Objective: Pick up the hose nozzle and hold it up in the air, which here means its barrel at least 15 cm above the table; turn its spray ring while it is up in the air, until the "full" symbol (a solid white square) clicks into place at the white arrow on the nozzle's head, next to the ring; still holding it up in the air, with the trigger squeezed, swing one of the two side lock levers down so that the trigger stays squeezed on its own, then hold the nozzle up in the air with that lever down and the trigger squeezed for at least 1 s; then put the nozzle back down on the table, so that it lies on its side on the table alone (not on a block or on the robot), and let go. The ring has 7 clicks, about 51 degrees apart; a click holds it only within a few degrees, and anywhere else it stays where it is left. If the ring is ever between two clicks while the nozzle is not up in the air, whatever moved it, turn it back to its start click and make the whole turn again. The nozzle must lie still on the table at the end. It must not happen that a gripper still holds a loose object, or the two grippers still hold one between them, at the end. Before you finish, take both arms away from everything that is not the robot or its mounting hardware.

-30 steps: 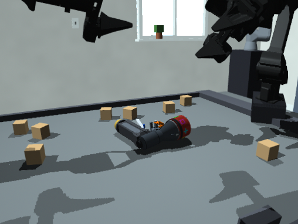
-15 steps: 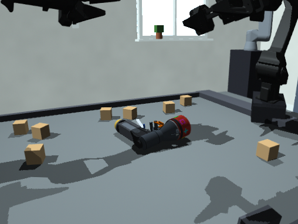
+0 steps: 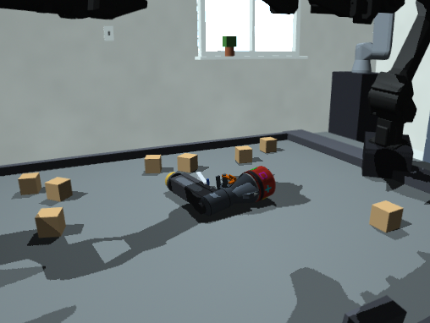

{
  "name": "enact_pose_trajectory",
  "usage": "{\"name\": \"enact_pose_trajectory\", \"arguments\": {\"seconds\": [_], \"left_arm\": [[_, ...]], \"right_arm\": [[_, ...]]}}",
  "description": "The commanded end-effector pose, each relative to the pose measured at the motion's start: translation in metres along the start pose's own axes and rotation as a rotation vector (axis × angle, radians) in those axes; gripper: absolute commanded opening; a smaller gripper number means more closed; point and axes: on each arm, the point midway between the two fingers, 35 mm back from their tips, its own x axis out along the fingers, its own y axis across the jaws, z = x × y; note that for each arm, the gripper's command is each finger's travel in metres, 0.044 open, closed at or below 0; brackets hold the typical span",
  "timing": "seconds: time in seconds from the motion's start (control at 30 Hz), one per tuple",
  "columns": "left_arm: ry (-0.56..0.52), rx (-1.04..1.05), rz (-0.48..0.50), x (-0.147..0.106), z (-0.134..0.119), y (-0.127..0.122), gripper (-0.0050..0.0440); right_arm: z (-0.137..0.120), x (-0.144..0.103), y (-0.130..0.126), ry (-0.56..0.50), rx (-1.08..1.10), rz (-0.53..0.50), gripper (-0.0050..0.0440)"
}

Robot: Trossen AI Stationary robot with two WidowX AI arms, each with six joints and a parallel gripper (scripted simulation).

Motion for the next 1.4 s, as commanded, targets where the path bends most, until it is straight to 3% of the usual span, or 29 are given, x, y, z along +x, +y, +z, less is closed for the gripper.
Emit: {"name": "enact_pose_trajectory", "arguments": {"seconds": [0.0,0.17,0.2,1.37], "left_arm": [[-0.014,0.001,0.002,-0.0021,0.0034,0.0011,0.0404],[-0.011,-0.001,0.002,-0.0017,0.0028,0.0008,0.0404],[-0.010,-0.002,0.001,-0.0015,0.0028,0.0006,0.0188],[-0.008,-0.006,0.000,0.0007,0.0057,-0.0009,0.0188]], "right_arm": [[0.0073,-0.0019,-0.0004,-0.021,0.001,0.005,0.0398],[0.0072,-0.0018,-0.0004,-0.020,0.005,0.002,0.0398],[0.0070,-0.0017,-0.0004,-0.019,0.005,0.001,0.0398],[0.0062,-0.0003,-0.0008,-0.011,0.007,-0.012,0.0408]]}}
